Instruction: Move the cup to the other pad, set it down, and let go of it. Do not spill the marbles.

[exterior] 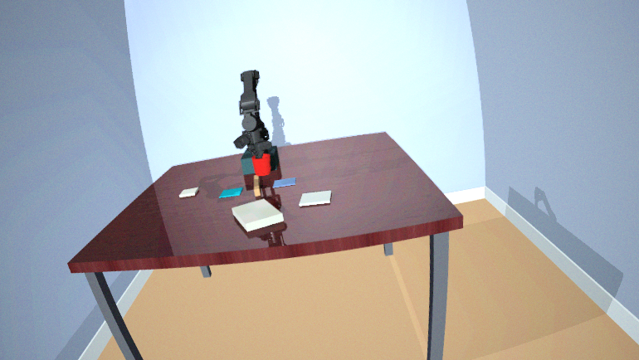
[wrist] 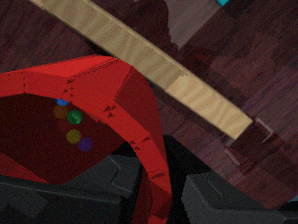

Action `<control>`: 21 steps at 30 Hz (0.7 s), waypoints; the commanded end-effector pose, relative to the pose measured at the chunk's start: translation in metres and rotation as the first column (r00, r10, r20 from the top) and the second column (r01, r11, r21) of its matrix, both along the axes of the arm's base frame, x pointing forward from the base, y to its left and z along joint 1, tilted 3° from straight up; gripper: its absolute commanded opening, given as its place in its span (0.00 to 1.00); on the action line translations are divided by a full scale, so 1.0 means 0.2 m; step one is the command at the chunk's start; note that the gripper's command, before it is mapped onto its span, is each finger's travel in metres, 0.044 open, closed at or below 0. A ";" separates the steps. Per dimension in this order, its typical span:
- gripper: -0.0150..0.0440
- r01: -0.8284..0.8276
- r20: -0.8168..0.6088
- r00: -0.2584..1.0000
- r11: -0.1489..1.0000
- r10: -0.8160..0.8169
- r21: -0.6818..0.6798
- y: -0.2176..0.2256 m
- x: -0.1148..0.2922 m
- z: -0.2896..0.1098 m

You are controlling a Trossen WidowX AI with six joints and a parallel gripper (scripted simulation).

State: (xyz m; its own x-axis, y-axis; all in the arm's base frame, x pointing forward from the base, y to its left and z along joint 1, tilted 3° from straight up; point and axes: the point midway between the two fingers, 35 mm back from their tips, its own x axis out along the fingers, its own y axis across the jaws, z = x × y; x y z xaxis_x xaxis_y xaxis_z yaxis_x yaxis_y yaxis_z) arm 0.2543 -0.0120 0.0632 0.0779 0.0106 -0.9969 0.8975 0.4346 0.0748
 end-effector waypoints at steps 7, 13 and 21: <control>0.25 -0.005 0.001 1.000 1.000 0.005 0.004 -0.08 0.01 0.00; 0.25 -0.005 0.001 1.000 1.000 0.005 0.003 -0.14 0.01 0.00; 0.25 -0.005 0.001 1.000 1.000 0.005 0.002 -0.21 0.01 0.00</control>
State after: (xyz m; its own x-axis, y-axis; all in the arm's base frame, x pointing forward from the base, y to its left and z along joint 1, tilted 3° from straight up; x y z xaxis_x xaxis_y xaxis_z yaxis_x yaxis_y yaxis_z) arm 0.2551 -0.0503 0.0632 0.0765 0.0070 -0.9970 0.8976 0.4349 0.0720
